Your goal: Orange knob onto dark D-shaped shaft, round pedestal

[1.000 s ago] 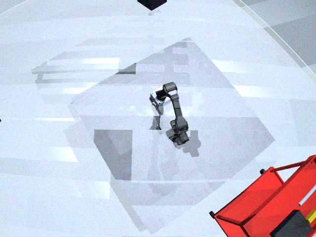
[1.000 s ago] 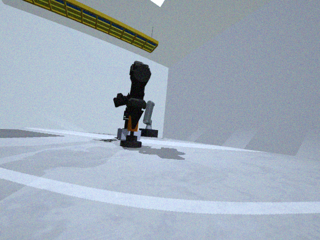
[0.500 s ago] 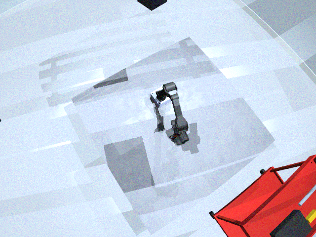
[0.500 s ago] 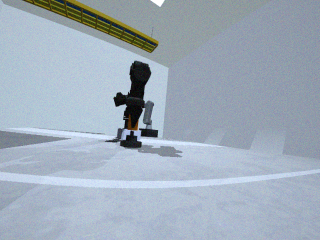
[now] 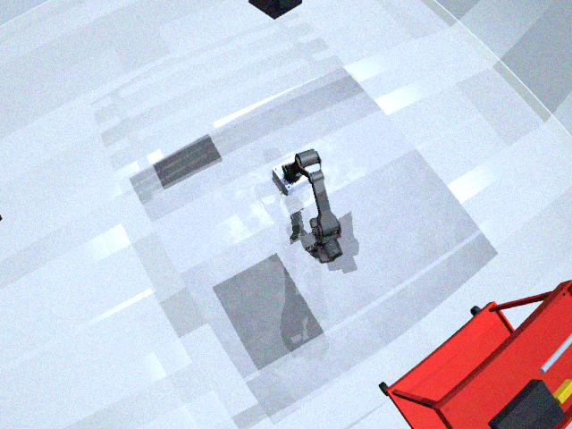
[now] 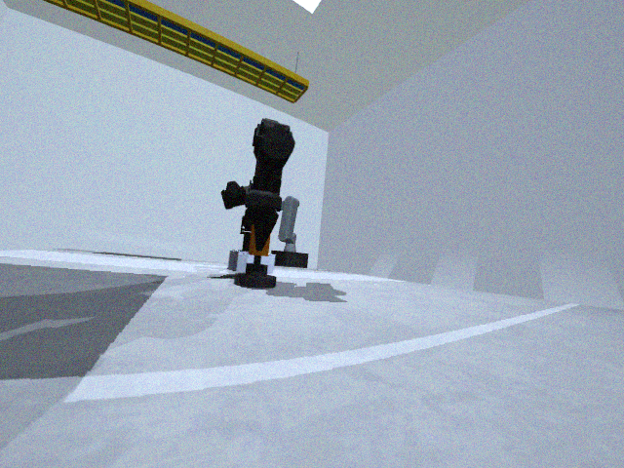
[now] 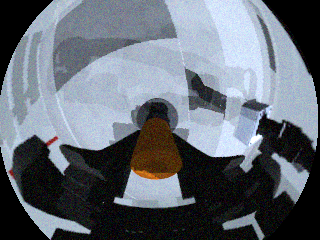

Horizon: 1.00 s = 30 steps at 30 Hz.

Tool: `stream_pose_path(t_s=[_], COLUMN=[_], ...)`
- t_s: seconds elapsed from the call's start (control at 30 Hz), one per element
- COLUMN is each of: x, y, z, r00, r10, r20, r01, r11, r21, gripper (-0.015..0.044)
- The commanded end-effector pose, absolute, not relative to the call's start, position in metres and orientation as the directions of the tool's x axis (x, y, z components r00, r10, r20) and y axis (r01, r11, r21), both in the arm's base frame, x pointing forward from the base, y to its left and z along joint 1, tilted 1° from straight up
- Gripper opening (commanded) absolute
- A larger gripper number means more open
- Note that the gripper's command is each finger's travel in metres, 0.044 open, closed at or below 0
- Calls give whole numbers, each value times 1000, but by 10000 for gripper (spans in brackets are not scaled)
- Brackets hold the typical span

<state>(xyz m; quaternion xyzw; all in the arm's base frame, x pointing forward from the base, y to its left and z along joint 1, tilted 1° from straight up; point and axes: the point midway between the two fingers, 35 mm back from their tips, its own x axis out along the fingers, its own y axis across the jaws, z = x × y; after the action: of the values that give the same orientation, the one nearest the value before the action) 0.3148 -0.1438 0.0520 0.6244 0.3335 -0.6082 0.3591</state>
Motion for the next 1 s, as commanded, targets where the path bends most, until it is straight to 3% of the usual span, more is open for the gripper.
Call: stream_pose_path(t_s=[0.0, 0.97], x=[314, 309], y=[-143, -142], z=[52, 55], r00=[39, 38], r10=[-21, -21], r20=[-999, -999], r01=[851, 822], r11=[-523, -567], r21=[44, 43], gripper=[0, 0])
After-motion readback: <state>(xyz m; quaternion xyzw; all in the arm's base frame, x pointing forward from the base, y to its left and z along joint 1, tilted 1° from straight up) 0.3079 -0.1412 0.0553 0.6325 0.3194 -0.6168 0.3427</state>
